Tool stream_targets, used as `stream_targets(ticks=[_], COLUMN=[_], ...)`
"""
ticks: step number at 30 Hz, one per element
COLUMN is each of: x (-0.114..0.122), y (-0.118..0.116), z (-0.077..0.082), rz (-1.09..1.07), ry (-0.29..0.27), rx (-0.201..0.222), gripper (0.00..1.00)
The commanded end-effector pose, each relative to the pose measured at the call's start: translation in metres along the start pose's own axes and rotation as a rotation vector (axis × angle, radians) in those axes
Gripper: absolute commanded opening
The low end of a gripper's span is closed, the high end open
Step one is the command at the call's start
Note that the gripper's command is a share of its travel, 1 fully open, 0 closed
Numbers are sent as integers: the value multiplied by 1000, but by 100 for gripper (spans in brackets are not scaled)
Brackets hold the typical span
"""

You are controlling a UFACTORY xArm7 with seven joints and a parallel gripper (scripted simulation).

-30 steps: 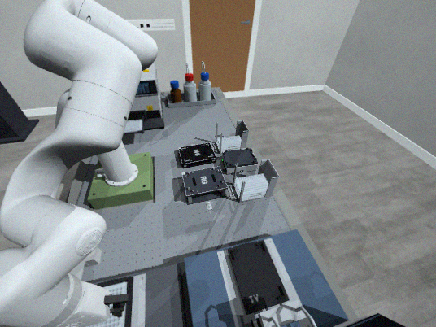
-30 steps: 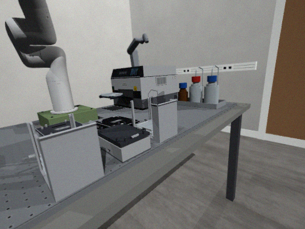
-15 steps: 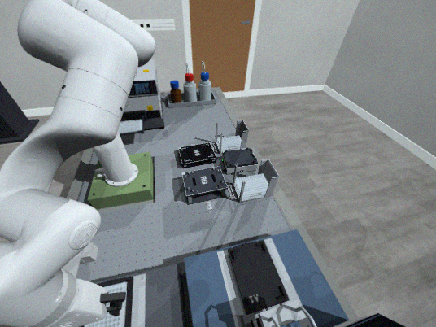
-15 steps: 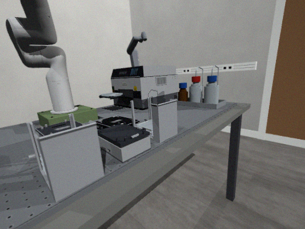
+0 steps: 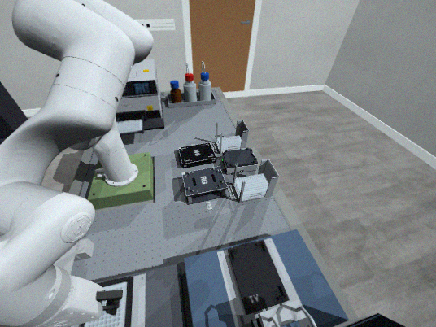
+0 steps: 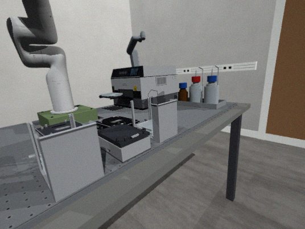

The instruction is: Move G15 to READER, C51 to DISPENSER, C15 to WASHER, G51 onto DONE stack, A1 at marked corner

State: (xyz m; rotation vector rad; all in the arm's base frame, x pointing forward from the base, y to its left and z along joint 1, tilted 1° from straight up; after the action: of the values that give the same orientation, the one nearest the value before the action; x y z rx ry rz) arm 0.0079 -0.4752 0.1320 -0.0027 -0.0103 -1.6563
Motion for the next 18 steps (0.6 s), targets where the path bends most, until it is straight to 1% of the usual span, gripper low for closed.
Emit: stream_targets(ticks=[1, 18], x=[1, 1], y=[0, 0], z=[7, 27], rz=[0, 0], ry=[-4, -4], rx=[0, 0], gripper=[100, 100])
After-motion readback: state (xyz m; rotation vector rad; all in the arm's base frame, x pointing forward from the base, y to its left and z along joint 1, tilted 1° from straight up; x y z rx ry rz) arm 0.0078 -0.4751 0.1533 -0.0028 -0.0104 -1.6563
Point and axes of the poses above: the point where the finger pads meet when closed, its own z axis back along the fingers, its own y axis across the jaws, x = y × z, the point moved 3 cm from there along z, back along the fingers, and after that the axes turned 4 degrees about -z, right-handed, at the moved point
